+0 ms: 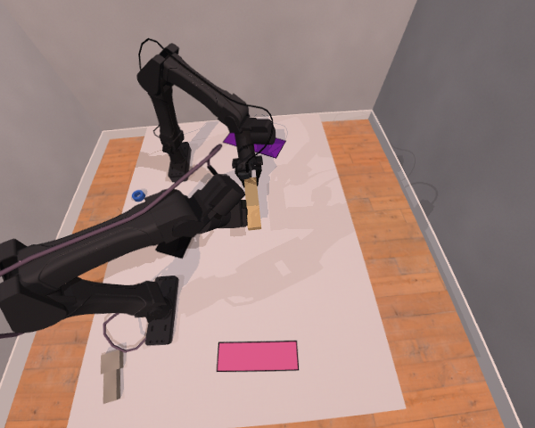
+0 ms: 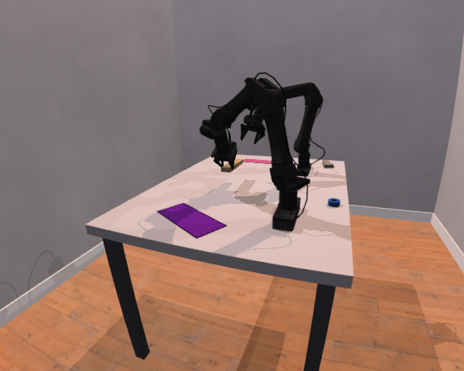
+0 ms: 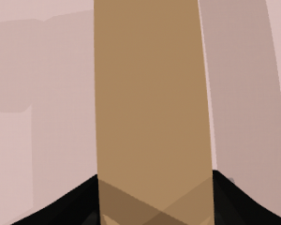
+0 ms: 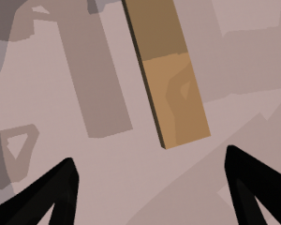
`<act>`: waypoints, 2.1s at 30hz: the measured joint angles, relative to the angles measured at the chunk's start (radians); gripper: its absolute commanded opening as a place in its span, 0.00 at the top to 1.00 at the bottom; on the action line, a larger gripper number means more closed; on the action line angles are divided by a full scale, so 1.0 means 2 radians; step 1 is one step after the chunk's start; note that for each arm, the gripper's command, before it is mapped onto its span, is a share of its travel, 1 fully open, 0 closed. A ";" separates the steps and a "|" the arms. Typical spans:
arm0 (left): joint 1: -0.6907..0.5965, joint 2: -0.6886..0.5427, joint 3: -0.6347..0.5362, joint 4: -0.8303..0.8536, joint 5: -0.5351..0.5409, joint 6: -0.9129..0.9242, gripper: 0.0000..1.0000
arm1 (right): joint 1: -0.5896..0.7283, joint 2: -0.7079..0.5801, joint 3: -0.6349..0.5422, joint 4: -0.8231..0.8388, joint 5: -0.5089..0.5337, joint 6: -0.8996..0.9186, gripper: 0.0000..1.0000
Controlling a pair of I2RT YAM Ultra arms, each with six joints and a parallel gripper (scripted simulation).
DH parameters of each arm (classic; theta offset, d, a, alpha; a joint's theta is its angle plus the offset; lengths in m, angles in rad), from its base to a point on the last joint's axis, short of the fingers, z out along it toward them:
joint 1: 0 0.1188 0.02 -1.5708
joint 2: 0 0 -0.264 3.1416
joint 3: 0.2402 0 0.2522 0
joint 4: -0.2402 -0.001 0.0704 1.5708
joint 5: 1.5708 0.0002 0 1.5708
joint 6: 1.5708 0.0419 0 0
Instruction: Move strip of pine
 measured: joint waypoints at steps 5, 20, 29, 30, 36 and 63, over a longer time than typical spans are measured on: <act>0.000 0.000 0.000 0.000 0.000 0.000 0.60 | -0.032 0.118 0.054 -0.018 -0.027 -0.067 0.23; 0.000 0.000 0.000 0.000 0.000 0.000 0.60 | -0.060 0.229 0.122 -0.058 -0.052 -0.148 0.23; 0.000 0.000 0.000 0.000 0.000 0.000 0.60 | -0.060 0.229 0.122 -0.062 -0.052 -0.152 0.23; 0.000 0.000 0.000 0.000 0.000 0.000 0.60 | -0.060 0.229 0.122 -0.062 -0.052 -0.152 0.23; 0.000 0.000 0.000 0.000 0.000 0.000 0.60 | -0.060 0.229 0.122 -0.062 -0.052 -0.152 0.23; 0.000 0.000 0.000 0.000 0.000 0.000 0.60 | -0.034 0.246 0.100 -0.019 -0.052 -0.128 0.23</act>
